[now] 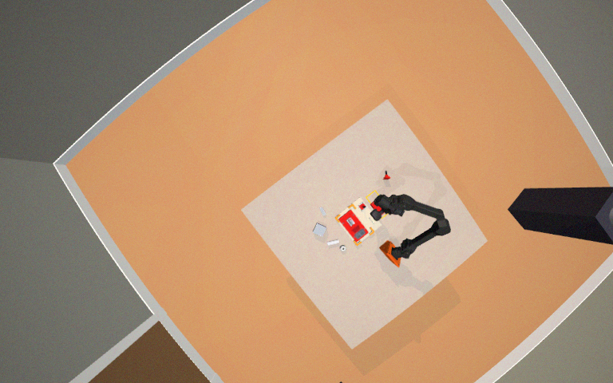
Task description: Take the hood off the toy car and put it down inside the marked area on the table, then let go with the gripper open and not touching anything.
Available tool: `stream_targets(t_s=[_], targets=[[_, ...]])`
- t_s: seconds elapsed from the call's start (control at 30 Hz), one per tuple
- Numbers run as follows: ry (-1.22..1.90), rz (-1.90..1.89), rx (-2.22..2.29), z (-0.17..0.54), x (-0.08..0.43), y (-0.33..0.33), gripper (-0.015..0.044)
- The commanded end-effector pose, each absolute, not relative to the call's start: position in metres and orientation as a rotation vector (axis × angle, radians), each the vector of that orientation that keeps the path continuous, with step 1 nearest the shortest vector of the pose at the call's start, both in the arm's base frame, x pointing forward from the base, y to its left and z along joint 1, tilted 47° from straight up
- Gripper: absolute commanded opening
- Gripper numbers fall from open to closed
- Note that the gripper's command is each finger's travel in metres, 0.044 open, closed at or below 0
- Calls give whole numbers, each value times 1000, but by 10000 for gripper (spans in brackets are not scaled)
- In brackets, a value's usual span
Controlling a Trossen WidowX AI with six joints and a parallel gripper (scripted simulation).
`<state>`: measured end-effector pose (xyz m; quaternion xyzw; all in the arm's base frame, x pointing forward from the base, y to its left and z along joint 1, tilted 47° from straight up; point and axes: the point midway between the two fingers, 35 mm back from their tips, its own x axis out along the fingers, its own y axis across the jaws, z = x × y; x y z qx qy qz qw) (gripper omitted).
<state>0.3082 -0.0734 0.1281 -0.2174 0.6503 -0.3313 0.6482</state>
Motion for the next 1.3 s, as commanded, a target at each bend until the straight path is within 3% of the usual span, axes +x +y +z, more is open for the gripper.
stream_targets(t_s=[0.0, 1.27], targets=[[1483, -758, -505, 137, 299, -82, 0], [1485, -763, -511, 139, 284, -110, 0]])
